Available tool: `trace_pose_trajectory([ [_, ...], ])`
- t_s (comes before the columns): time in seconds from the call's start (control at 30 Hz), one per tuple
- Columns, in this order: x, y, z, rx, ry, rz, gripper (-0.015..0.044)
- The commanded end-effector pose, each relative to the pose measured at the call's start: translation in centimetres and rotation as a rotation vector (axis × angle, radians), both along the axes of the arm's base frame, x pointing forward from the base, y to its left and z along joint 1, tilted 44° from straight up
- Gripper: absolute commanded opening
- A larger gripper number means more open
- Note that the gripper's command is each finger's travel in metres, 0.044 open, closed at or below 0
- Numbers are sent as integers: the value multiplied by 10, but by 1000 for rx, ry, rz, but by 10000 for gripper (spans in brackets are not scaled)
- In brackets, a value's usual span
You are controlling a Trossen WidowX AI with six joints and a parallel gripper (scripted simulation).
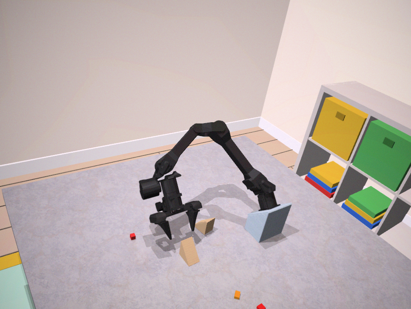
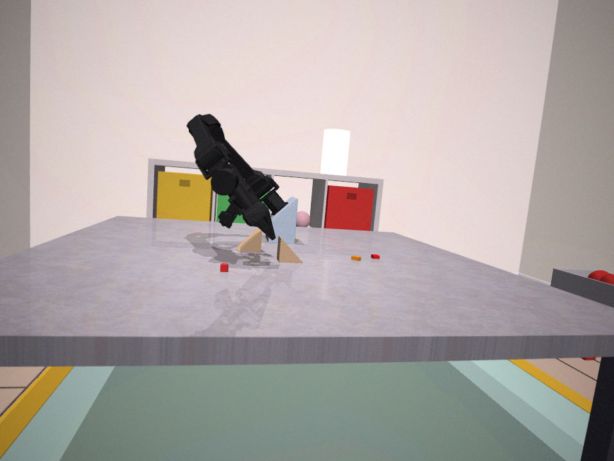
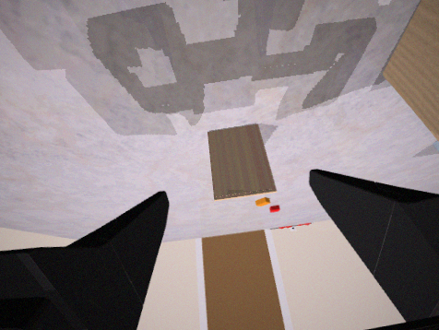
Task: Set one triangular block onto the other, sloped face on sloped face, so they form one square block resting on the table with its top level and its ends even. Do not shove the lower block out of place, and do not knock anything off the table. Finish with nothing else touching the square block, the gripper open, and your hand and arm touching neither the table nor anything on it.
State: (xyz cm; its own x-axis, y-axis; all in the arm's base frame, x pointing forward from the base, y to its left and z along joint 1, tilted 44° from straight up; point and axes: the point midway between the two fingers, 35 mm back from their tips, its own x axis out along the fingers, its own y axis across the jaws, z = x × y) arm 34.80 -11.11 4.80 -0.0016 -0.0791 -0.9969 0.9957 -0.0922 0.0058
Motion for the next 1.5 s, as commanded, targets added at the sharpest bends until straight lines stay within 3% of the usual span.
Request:
trace_pose_trajectory([
  [0.0,-2,1,-9,7,6,5,440],
  [1.37,-6,-3,-73,8,6,6,440],
  [1.47,-6,-3,-73,8,6,6,361],
])
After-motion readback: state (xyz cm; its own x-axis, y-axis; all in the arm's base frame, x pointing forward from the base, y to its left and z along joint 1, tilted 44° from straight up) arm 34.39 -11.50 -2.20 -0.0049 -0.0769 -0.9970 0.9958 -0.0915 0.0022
